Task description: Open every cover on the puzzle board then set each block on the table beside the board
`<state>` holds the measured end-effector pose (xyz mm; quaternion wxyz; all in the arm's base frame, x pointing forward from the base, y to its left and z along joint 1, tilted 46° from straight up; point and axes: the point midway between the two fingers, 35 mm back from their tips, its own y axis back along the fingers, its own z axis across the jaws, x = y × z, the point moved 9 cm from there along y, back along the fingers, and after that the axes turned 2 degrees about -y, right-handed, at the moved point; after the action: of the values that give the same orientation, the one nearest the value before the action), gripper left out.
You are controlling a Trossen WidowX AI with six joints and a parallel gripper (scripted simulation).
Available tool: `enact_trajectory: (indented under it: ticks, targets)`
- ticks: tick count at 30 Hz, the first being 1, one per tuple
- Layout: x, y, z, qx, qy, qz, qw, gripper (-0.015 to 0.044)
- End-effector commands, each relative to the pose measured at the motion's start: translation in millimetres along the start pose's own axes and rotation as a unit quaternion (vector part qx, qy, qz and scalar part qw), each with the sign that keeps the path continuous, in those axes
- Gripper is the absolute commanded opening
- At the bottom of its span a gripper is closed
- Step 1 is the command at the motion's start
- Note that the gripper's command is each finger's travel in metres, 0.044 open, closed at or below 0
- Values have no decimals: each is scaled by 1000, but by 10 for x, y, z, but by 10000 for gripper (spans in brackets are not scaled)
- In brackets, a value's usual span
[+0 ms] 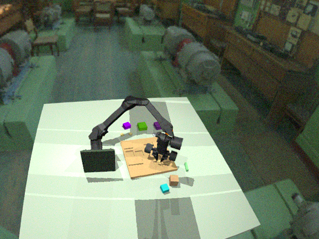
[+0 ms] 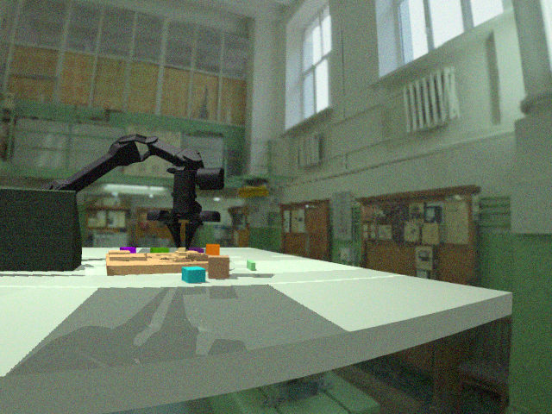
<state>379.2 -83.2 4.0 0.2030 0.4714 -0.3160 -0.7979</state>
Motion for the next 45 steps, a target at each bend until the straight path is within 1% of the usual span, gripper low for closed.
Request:
enact_trajectory:
  ticks: [1, 24, 45]
  targets:
    - [-2, 62, 2, 0, 2, 3, 1000, 80]
    - [4, 562, 0, 0, 2, 3, 1000, 80]
    - [790, 623, -91, 5, 0, 10, 1000, 80]
